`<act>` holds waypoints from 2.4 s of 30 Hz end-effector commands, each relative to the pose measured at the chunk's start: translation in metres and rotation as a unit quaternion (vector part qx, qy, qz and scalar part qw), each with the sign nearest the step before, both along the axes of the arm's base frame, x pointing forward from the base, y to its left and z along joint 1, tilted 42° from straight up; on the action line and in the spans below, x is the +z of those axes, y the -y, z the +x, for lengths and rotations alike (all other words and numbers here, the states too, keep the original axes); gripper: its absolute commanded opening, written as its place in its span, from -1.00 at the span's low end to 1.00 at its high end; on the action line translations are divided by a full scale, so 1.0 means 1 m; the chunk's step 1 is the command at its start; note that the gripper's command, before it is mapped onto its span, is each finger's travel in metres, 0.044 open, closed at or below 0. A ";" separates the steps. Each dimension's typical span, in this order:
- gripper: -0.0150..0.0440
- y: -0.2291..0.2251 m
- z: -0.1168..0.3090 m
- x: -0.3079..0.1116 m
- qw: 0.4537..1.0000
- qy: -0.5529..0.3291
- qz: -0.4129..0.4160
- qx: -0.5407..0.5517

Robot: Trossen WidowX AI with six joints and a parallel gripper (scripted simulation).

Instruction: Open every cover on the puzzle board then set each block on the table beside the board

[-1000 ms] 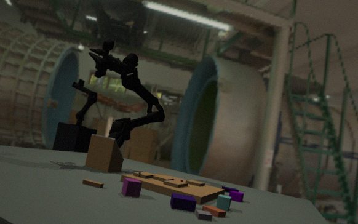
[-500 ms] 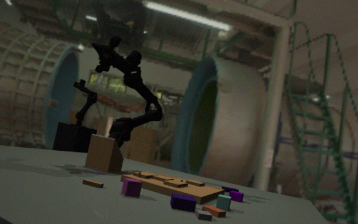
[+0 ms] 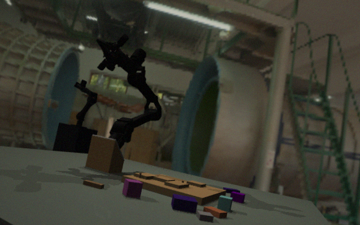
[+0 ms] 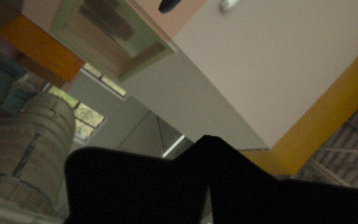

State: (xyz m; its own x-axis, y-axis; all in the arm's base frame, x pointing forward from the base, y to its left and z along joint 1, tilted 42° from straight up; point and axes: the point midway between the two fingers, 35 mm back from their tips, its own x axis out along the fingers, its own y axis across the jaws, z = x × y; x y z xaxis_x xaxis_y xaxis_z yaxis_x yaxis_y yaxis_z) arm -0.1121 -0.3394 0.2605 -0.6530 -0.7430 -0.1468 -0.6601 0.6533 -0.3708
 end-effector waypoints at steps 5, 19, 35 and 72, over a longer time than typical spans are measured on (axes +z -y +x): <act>-0.49 0.017 0.032 -0.013 0.997 0.046 0.003 0.055; -0.49 0.036 0.097 -0.038 0.978 0.146 0.019 0.146; -0.49 0.039 0.171 -0.064 0.939 0.256 0.058 0.221; -0.49 -0.035 0.338 -0.132 0.775 0.518 0.260 0.252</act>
